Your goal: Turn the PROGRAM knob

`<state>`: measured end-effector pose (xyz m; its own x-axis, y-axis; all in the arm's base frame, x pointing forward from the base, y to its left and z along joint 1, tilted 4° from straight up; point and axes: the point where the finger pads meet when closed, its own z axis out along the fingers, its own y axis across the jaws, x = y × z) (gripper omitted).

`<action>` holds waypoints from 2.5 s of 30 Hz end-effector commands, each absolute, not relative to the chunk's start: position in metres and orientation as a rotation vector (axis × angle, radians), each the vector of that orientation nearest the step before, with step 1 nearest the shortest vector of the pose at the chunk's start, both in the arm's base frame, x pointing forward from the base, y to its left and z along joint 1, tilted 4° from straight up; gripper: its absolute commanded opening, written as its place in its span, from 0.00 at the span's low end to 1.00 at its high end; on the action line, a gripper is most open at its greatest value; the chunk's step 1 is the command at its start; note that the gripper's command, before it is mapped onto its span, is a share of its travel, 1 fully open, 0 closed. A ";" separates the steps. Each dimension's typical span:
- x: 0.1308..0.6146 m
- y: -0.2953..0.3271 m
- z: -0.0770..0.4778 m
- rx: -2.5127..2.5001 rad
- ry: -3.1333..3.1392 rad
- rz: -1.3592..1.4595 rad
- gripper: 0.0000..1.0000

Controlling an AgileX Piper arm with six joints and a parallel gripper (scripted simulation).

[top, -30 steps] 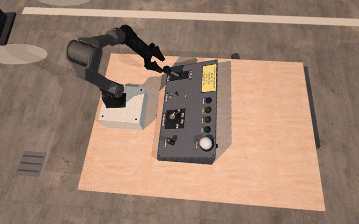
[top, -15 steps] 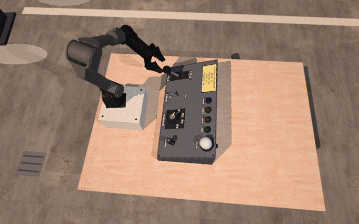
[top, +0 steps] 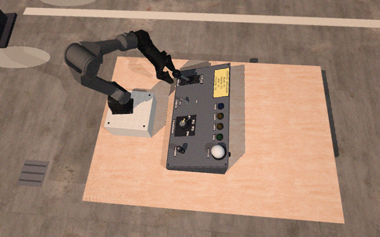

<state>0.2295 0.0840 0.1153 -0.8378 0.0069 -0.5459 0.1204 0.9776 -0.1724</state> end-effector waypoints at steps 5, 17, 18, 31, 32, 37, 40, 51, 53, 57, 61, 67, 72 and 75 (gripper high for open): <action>0.232 0.072 0.116 0.079 2.621 -0.219 1.00; 0.268 0.022 0.159 0.013 2.540 0.010 1.00; 0.273 0.015 0.166 0.008 2.508 0.012 1.00; 0.240 -0.063 0.141 0.020 2.478 -0.062 1.00; 0.236 -0.068 0.139 0.025 2.474 -0.070 1.00; 0.226 -0.082 0.132 0.039 2.456 -0.097 1.00; 0.218 -0.093 0.127 0.054 2.435 -0.131 1.00; 0.199 -0.118 0.119 0.095 2.379 -0.237 1.00; 0.198 -0.119 0.119 0.097 2.377 -0.242 1.00; 0.197 -0.121 0.119 0.100 2.373 -0.252 1.00; 0.196 -0.122 0.119 0.101 2.371 -0.255 1.00; 0.196 -0.122 0.119 0.101 2.371 -0.256 1.00; 0.196 -0.122 0.119 0.101 2.371 -0.256 1.00; 0.196 -0.122 0.119 0.101 2.371 -0.256 1.00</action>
<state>0.1961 -0.1217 0.1184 -0.7264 -0.0005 -0.6873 0.1456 0.9772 -0.1546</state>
